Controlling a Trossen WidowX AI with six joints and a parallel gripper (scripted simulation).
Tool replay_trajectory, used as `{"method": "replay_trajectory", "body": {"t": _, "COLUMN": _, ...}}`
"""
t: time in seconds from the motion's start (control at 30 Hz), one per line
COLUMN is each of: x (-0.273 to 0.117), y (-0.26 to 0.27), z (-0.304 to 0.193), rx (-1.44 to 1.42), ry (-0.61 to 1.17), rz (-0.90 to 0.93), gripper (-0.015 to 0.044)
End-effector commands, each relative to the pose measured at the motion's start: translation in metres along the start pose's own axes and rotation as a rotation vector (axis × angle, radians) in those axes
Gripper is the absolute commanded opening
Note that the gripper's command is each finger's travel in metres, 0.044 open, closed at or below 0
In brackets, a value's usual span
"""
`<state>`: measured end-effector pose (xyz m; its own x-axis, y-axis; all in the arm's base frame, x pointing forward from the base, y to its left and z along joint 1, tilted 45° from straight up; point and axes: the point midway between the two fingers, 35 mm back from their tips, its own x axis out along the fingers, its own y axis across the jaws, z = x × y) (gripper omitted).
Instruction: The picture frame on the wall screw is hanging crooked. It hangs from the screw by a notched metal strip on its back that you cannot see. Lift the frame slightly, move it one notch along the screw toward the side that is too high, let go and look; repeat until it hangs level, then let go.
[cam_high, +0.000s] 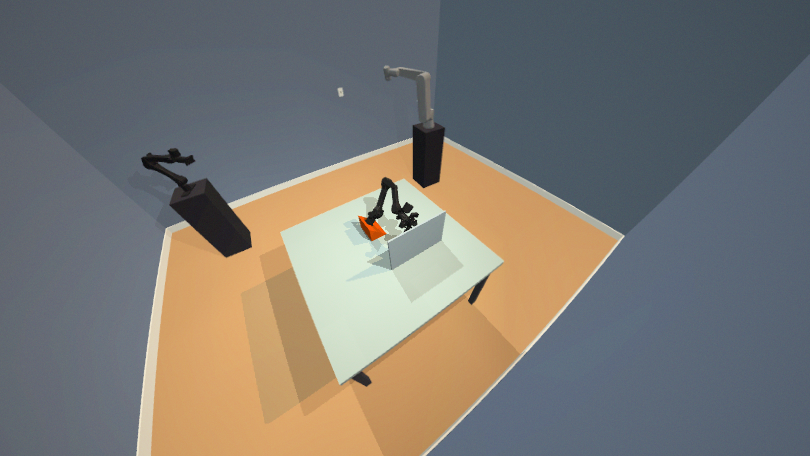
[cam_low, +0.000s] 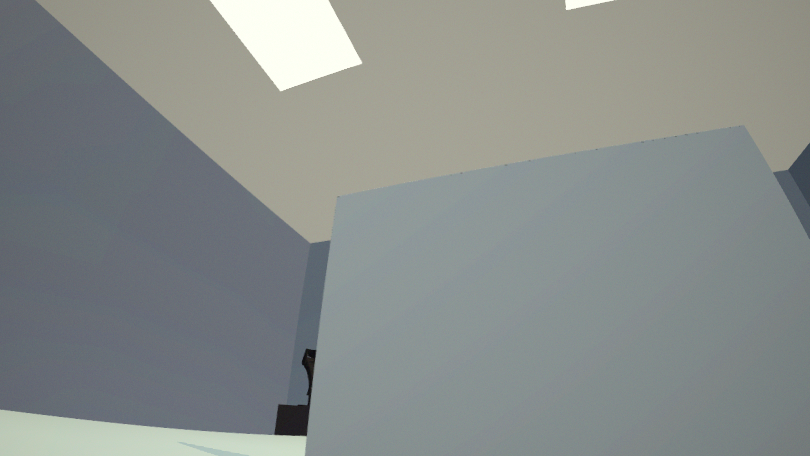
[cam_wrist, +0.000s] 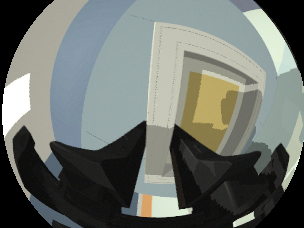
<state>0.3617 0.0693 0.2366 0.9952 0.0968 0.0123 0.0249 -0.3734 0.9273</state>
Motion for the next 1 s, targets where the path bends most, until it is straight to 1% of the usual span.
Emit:
{"method": "replay_trajectory", "body": {"t": 0.0, "x": 0.0003, "y": 0.002, "z": 0.0007, "rx": 0.005, "ry": -0.003, "rz": 0.008, "gripper": 0.0}}
{"method": "replay_trajectory", "body": {"t": 0.97, "x": 0.0003, "y": 0.0016, "z": 0.005, "rx": 0.005, "ry": -0.003, "rz": 0.008, "gripper": 0.0}}
